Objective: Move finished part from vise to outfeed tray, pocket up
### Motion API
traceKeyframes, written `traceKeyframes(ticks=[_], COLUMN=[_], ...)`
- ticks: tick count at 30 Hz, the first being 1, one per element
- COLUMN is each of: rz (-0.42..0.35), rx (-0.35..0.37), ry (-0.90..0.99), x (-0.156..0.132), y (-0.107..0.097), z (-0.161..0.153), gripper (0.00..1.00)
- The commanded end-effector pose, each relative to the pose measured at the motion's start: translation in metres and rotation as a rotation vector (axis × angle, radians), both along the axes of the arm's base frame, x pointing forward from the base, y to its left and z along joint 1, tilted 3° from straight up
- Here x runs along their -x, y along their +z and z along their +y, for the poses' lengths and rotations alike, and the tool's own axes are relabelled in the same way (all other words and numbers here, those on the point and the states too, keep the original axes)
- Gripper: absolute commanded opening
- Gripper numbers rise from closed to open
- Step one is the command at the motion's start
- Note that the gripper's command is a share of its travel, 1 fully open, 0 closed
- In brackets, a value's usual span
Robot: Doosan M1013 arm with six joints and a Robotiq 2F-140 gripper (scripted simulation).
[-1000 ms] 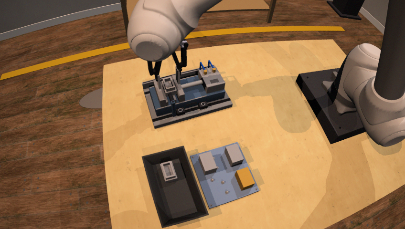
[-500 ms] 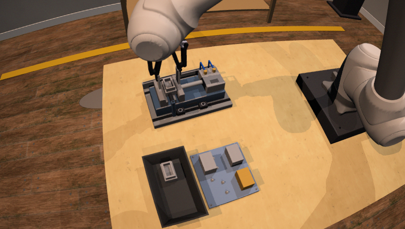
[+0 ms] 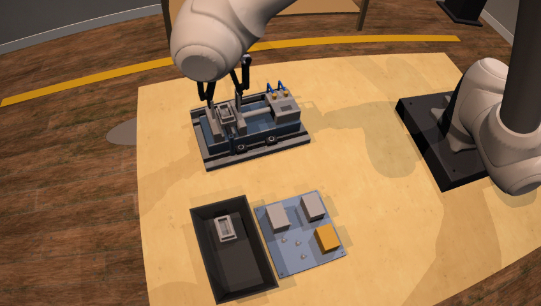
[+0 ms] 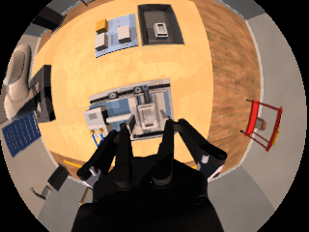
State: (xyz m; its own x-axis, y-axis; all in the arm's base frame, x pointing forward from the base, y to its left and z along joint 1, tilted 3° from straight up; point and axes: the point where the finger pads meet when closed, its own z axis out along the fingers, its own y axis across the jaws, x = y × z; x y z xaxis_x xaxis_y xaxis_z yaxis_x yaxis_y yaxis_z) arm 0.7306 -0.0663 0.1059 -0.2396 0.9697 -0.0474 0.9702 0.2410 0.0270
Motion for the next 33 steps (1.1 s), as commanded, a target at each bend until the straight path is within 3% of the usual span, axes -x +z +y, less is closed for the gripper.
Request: traceKeyframes(ticks=[1, 24, 25, 33], rz=[0.003, 0.003, 0.003, 0.003], rx=[0.0, 0.0, 0.0, 0.0], ry=[-0.004, -0.004, -0.004, -0.004], x=[0.0025, 0.0025, 0.0025, 0.0025], y=[-0.0041, -0.0041, -0.0041, -0.0041], z=[-0.0036, -0.0036, -0.0036, -0.0036], gripper=[0.4, 0.4, 0.0, 0.0])
